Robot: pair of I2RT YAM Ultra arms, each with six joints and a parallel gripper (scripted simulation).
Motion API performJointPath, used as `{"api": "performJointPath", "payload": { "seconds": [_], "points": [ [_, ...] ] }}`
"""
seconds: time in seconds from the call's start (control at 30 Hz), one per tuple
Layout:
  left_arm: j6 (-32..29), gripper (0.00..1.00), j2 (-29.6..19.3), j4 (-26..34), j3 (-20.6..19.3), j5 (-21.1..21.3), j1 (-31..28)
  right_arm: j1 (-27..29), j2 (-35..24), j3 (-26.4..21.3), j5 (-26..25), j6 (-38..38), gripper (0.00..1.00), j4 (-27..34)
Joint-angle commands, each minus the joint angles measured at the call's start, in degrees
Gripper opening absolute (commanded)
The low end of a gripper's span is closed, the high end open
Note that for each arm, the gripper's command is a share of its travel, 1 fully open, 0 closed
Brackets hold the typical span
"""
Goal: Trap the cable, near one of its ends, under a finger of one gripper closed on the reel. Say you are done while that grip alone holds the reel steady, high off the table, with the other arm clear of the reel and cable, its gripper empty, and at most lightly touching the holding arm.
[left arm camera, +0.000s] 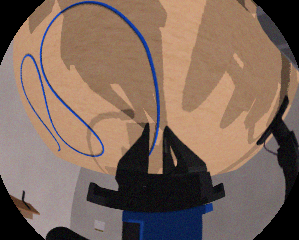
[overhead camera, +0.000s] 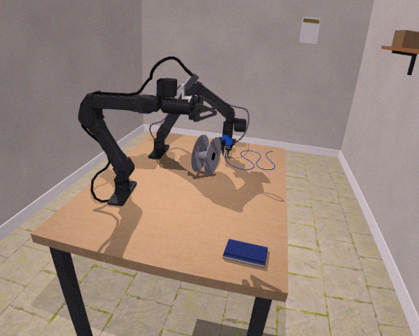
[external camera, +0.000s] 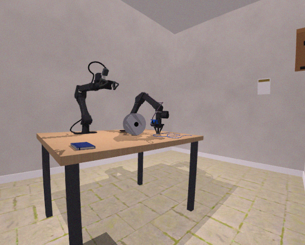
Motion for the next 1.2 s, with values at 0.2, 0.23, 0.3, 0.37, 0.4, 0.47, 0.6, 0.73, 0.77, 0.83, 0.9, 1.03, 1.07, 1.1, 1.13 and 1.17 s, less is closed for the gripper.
{"api": "performJointPath", "payload": {
  "seconds": [0.2, 0.23, 0.3, 0.37, 0.4, 0.47, 0.6, 0.73, 0.77, 0.83, 0.9, 1.03, 1.07, 1.1, 1.13, 1.17],
  "points": [
    [0.2, 0.15, -1.4, -0.9, -1.1, 0.2, -0.2, -0.1, 0.4, -0.3, 0.4, -0.1, 1.00, 0.5],
    [0.2, 0.15, -1.4, -0.9, -1.1, 0.2, -0.2, -0.1, 0.4, -0.3, 0.4, -0.1, 1.00, 0.5],
    [0.2, 0.13, -1.4, -0.9, -1.1, 0.2, -0.2, -0.1, 0.4, -0.3, 0.4, -0.1, 1.00, 0.5],
    [0.2, 0.10, -1.4, -0.9, -1.1, 0.2, -0.2, -0.1, 0.4, -0.3, 0.4, -0.1, 1.00, 0.5],
    [0.2, 0.09, -1.4, -0.9, -1.0, 0.2, -0.2, -0.1, 0.4, -0.3, 0.4, -0.1, 1.00, 0.5],
    [0.2, 0.06, -1.4, -0.9, -1.0, 0.2, -0.2, -0.1, 0.4, -0.3, 0.4, -0.1, 1.00, 0.5],
    [0.2, 0.01, -1.4, -0.9, -1.1, 0.2, -0.2, -0.1, 0.4, -0.3, 0.4, -0.1, 1.00, 0.5],
    [0.2, 0.00, -1.4, -0.9, -1.1, 0.2, -0.2, -0.1, 0.4, -0.3, 0.4, -0.1, 1.00, 0.5],
    [0.2, 0.00, -1.4, -0.9, -1.1, 0.2, -0.2, -0.1, 0.4, -0.3, 0.4, -0.1, 1.00, 0.5],
    [0.2, 0.00, -1.4, -0.9, -1.1, 0.2, -0.2, -0.1, 0.4, -0.3, 0.4, -0.1, 1.00, 0.5],
    [0.2, 0.00, -1.4, -0.9, -1.1, 0.2, -0.2, -0.1, 0.4, -0.3, 0.4, -0.1, 1.00, 0.5],
    [0.2, 0.00, -2.2, -1.0, -1.0, 0.2, -0.2, -0.1, 0.4, -0.3, 0.4, -0.1, 1.00, 0.5],
    [0.2, 0.00, -2.3, -1.1, -0.7, 0.2, -0.2, -0.1, 0.4, -0.3, 0.4, -0.1, 1.00, 0.5],
    [0.2, 0.00, -2.4, -1.3, 0.0, 0.2, -0.2, -0.1, 0.4, -0.3, 0.4, -0.1, 1.00, 0.5],
    [0.2, 0.00, -2.5, -1.5, 0.8, 0.2, -0.2, -0.1, 0.4, -0.3, 0.4, -0.1, 1.00, 0.5],
    [0.2, 0.00, -2.7, -1.8, 2.0, 0.2, -0.2, -0.1, 0.4, -0.3, 0.4, -0.1, 1.00, 0.5]
  ]
}}
